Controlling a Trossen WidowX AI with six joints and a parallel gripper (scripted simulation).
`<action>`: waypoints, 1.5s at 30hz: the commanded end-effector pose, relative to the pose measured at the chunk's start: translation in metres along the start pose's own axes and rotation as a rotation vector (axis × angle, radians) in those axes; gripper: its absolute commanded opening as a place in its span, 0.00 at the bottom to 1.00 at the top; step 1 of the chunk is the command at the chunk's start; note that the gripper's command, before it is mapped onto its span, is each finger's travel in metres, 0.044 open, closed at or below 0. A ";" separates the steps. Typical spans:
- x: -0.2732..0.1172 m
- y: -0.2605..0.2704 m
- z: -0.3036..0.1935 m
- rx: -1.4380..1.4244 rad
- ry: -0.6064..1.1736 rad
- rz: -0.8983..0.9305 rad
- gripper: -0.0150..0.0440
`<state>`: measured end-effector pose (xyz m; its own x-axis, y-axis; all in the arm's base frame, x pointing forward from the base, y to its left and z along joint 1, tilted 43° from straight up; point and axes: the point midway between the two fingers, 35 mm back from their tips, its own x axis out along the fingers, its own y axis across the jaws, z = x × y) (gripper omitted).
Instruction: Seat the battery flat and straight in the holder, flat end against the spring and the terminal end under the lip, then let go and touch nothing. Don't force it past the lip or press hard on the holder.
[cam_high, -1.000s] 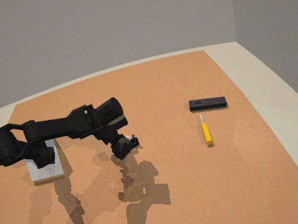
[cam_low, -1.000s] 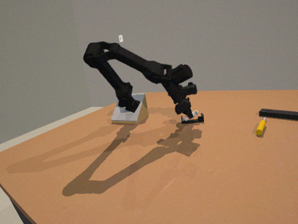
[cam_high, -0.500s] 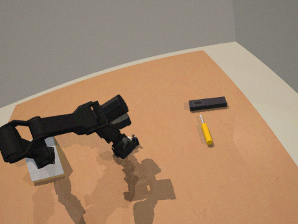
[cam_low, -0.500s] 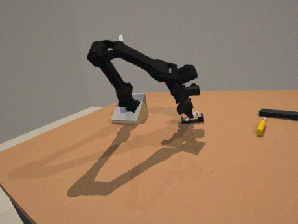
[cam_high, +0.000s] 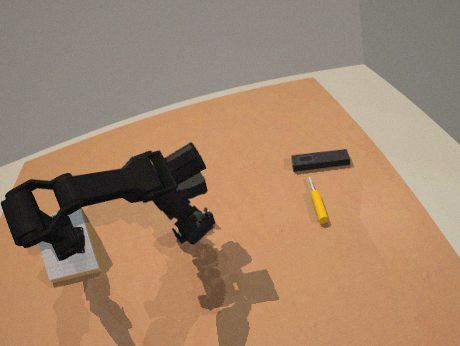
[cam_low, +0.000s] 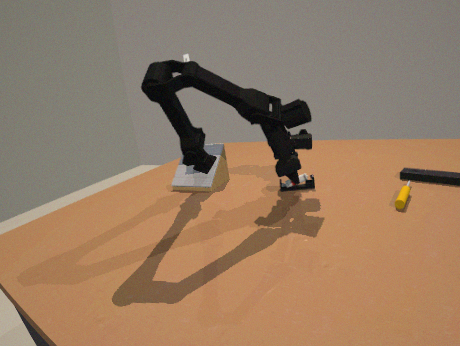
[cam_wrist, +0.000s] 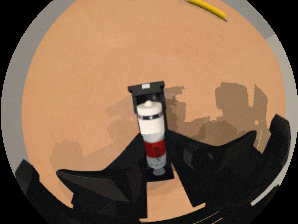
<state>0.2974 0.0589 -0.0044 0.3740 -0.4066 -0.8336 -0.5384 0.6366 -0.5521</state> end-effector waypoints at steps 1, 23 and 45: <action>0.003 0.002 -0.004 -0.003 0.043 0.003 0.36; 0.005 0.001 -0.002 0.009 0.162 0.012 0.36; 0.007 -0.002 0.000 0.020 0.276 0.018 0.36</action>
<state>0.3026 0.0580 -0.0083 0.1671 -0.5391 -0.8255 -0.5280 0.6582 -0.5367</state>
